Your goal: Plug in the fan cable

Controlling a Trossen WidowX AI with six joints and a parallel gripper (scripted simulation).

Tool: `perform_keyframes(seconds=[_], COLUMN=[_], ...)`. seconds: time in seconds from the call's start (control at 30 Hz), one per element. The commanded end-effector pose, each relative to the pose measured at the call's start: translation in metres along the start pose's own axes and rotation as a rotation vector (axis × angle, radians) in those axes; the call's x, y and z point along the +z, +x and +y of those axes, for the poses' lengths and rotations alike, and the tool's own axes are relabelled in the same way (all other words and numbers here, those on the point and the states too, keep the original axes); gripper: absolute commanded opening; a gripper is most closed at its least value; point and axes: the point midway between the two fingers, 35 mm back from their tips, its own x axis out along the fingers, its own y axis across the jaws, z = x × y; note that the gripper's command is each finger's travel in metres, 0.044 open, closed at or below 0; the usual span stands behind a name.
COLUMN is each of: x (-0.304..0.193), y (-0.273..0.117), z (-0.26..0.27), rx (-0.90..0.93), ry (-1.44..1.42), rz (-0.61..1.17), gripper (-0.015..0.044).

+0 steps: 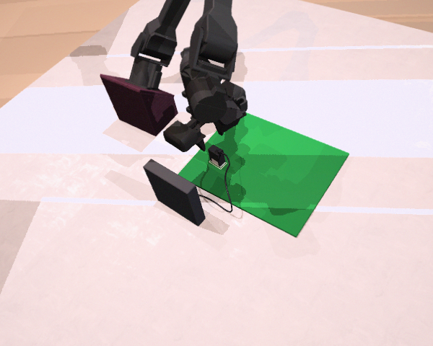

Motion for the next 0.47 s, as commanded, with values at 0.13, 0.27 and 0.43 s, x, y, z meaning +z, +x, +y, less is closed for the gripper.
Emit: perform_keyframes(seconds=[0.13,0.27,0.43], x=[-0.033,-0.086,-0.117], y=[-0.011,-0.011,-0.006], z=[0.009,0.023,0.032], rx=[-0.007,-0.006,-0.003], ry=[-0.007,-0.005,-0.004], rz=[0.008,0.010,0.012], gripper=[0.0260,0.0260,0.0260])
